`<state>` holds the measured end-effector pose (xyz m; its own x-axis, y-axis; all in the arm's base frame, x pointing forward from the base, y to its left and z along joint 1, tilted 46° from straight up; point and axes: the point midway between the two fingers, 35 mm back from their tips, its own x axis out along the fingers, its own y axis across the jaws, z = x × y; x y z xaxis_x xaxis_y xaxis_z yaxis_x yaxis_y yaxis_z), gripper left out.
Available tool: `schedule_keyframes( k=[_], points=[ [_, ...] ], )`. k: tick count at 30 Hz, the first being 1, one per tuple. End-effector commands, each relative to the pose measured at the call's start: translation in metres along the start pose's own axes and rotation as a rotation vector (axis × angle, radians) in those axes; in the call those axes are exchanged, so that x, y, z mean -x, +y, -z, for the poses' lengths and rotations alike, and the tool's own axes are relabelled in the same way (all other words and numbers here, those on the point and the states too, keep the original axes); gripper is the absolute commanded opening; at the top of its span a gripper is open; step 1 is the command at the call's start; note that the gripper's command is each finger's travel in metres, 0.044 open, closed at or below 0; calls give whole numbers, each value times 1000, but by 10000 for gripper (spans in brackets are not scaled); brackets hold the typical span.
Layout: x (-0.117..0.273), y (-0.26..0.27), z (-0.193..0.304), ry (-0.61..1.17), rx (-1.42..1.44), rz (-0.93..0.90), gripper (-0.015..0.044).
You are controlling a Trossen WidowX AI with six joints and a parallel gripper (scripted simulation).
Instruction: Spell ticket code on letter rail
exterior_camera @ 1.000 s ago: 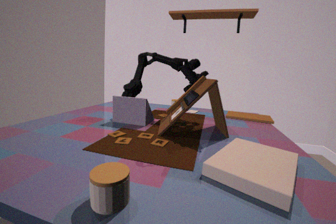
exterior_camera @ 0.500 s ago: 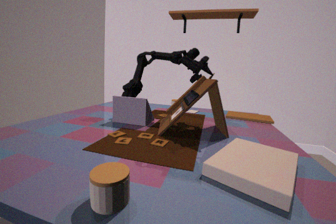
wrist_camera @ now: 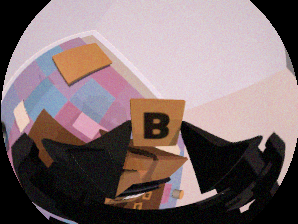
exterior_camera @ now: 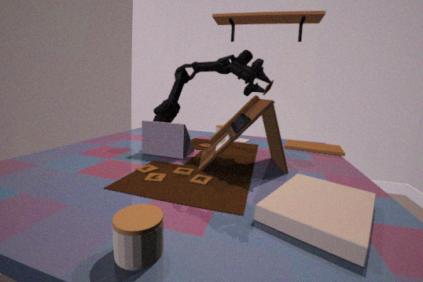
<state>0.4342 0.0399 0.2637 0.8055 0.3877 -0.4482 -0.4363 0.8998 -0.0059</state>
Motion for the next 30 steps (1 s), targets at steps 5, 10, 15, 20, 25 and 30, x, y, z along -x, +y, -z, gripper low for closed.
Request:
schedule_keyframes(
  k=[5,10,15,20,25,30],
  points=[
    [-10,-52,43,98,-87,12,0],
    [-13,-80,71,146,-130,10,0],
    [-23,-96,97,182,-148,-31,0],
    [-31,-110,125,210,-172,-74,0],
    [-36,-122,153,233,-208,-120,0],
    [-40,-132,180,246,-250,-169,0]
  ],
)
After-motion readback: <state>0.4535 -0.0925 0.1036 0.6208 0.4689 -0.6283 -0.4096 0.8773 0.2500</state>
